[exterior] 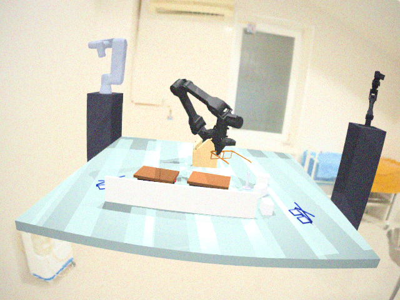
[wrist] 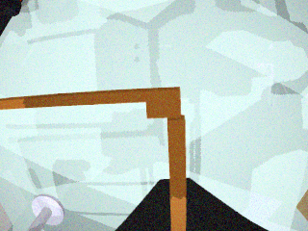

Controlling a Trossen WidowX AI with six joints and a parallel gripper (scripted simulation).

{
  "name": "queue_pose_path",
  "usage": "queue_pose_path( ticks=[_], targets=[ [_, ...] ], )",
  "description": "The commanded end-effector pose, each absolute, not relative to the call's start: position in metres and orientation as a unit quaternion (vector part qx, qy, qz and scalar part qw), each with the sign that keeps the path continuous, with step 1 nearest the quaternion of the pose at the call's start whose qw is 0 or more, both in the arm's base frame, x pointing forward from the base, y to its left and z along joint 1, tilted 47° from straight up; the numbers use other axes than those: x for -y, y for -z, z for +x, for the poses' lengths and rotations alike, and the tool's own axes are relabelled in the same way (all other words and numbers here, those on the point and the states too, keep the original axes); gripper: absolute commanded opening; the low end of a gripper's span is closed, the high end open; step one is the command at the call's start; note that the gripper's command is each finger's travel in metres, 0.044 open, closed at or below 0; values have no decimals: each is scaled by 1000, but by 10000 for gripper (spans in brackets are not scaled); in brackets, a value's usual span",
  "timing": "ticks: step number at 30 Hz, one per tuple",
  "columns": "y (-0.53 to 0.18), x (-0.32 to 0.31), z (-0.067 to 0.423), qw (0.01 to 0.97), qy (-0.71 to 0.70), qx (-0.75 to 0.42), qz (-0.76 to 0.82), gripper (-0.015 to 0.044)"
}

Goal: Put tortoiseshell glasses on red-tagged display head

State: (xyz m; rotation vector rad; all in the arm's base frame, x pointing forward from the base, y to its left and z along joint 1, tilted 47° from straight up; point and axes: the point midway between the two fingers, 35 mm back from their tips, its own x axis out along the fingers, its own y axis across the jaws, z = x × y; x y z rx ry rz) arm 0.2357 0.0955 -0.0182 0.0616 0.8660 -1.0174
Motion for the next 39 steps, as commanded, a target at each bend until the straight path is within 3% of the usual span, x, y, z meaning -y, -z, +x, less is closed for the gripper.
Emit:
queue_pose_path(
  ticks=[1, 13, 39],
  targets=[
    [16, -89, 236, 776, 503, -369, 96, 0],
    [10, -68, 236, 718, 586, -244, 287, 0],
    [32, -45, 240, 725, 573, -215, 315, 0]
  ],
)
